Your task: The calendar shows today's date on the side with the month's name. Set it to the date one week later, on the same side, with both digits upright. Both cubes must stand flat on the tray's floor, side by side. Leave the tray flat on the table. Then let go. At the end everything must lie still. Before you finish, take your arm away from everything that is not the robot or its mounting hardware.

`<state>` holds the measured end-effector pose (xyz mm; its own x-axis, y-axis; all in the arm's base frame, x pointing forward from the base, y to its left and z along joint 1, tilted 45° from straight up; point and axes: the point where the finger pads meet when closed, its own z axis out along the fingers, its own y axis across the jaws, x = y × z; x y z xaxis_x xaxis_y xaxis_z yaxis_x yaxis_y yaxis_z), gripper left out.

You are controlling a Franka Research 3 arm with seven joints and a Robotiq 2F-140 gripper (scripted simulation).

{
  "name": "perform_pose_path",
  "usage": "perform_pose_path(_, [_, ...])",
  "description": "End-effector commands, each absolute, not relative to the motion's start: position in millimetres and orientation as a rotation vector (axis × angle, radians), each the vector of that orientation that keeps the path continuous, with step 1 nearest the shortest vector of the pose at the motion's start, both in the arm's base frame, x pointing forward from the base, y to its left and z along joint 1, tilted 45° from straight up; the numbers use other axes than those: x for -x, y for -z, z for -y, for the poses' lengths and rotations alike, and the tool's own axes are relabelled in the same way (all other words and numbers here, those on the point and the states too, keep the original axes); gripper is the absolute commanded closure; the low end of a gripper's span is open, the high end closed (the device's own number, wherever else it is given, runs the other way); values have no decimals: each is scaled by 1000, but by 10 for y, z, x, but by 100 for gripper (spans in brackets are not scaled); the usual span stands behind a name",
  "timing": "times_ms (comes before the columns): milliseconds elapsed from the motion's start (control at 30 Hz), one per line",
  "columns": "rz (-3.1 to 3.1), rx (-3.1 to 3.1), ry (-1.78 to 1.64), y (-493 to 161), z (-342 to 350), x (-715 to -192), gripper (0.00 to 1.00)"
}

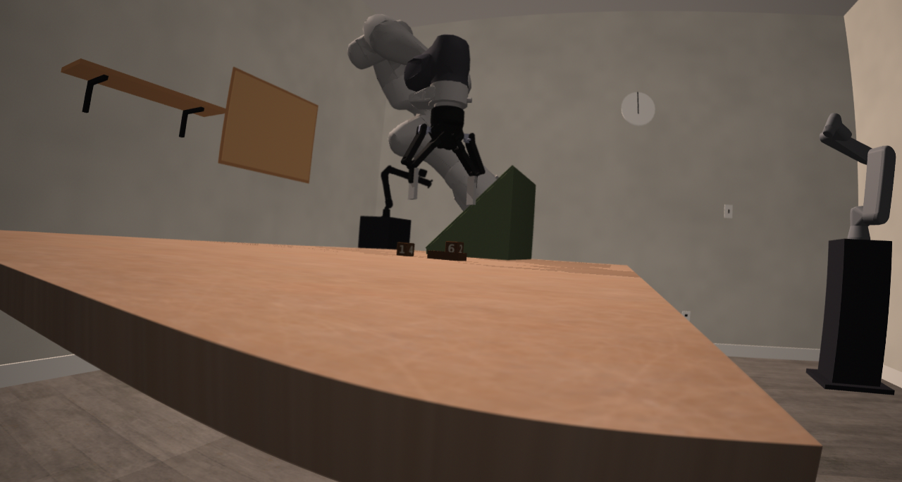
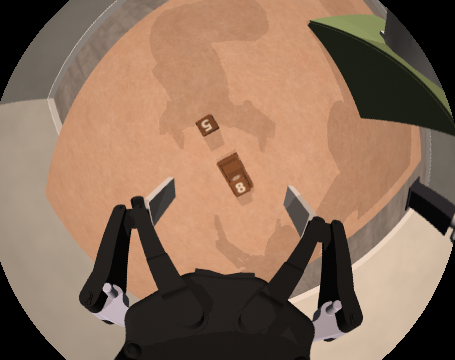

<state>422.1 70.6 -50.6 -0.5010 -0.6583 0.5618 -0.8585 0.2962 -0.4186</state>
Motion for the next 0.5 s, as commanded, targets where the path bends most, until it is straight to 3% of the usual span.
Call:
perform_pose_path(0, [2444,-1209,-1068,535,-749,-4225,0])
perform_pose_path(467, [2627,-950,-1128,595,-805,-4219,0])
